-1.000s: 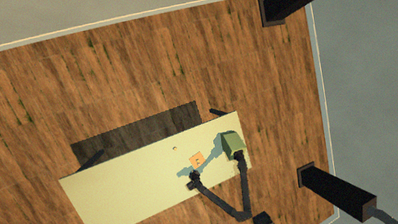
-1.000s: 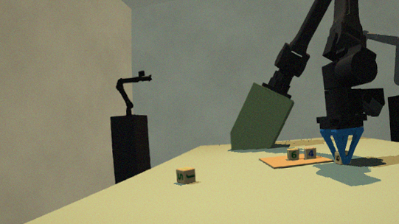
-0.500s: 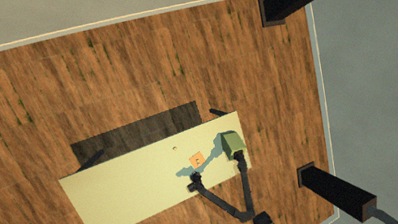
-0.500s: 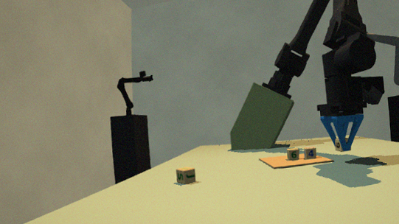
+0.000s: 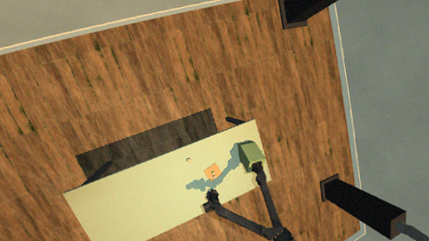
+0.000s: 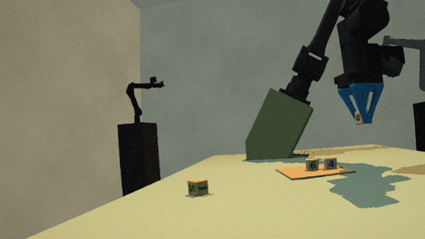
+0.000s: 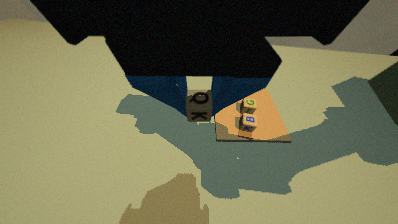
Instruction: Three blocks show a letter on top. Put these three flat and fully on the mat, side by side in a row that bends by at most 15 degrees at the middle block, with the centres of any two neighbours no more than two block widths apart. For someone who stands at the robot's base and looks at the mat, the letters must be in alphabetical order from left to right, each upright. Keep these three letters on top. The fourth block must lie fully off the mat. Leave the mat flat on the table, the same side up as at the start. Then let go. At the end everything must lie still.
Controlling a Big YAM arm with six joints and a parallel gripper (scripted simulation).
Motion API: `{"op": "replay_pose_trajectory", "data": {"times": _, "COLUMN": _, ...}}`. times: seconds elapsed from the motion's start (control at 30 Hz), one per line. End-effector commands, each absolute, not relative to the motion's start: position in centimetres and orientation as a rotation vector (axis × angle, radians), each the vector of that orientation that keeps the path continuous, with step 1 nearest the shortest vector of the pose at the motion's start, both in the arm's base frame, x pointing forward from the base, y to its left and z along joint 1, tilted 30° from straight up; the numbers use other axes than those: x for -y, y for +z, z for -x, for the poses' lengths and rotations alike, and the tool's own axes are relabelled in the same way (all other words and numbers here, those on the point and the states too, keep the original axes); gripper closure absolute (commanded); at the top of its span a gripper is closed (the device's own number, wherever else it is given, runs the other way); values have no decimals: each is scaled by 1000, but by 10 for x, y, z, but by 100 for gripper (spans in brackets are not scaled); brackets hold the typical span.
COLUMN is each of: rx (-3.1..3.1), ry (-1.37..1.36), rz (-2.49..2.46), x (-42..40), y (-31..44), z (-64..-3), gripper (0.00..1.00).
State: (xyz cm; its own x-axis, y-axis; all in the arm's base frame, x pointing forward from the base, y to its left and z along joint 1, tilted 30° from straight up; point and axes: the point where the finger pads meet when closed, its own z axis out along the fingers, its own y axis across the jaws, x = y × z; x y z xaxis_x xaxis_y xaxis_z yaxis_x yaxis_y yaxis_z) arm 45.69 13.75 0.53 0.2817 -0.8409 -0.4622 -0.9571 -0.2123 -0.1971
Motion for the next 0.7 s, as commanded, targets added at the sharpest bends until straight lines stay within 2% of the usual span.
{"op": "replay_pose_trajectory", "data": {"times": 0.0, "rx": -1590, "ry": 299, "rz": 2098, "x": -127, "y": 22, "z": -473, "gripper": 78}}
{"op": "replay_pose_trajectory", "data": {"times": 0.43, "rx": -1686, "ry": 345, "rz": 2046, "x": -123, "y": 12, "z": -462, "gripper": 78}}
{"op": "replay_pose_trajectory", "data": {"times": 0.67, "rx": -1943, "ry": 425, "rz": 1846, "x": -113, "y": 0, "z": -459, "gripper": 78}}
